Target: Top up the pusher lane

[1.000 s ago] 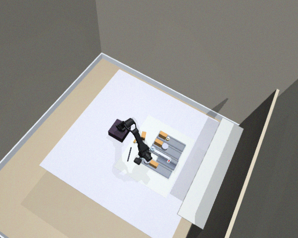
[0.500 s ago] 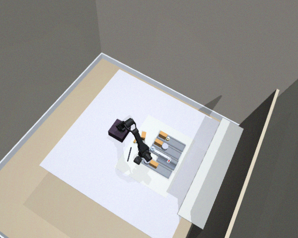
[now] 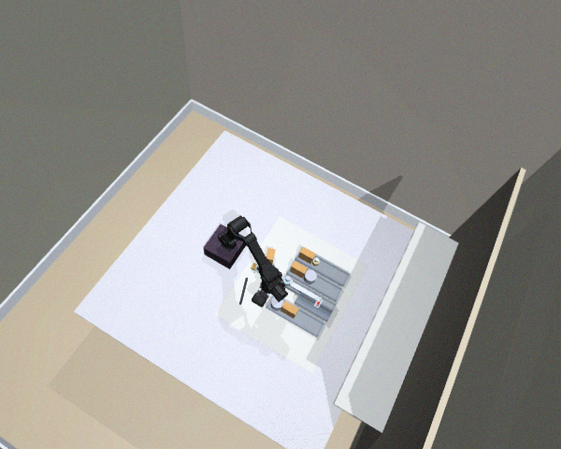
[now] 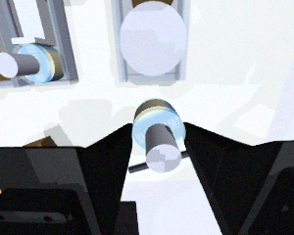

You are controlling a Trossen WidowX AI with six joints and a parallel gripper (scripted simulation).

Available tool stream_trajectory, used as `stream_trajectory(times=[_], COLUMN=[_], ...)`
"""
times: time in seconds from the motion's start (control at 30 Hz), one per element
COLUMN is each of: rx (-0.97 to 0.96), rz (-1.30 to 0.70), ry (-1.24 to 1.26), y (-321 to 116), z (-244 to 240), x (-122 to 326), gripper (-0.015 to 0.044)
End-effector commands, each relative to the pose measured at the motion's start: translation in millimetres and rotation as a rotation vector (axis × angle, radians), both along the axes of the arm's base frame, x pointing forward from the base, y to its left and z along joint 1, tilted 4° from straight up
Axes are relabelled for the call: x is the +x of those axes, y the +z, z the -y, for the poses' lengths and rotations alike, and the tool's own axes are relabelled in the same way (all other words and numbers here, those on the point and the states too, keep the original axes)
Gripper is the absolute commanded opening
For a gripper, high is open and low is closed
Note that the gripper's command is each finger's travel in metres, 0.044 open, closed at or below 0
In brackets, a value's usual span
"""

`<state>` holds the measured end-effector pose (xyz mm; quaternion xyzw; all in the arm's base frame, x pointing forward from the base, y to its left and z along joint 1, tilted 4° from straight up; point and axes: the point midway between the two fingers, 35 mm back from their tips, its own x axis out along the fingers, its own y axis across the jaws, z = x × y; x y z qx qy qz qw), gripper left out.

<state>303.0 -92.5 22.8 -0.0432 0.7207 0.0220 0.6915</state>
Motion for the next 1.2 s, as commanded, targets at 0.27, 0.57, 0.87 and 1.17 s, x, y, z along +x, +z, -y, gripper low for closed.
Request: stream_trajectory(times=[0.27,0.57,0.87,1.17], rx=[-0.001,0.004,0.009,0.011], rz=[0.008,0.01,0.009,0.008], ry=[0.011,0.013,0.014,0.015], y=[37.7,15.9,-5.5,-18.2], z=[-8.3,-56.8,-105.9,-129.6], x=[-2.7,3.0,-0.9,-6.4], gripper=[0.0,0.0,0.0,0.0])
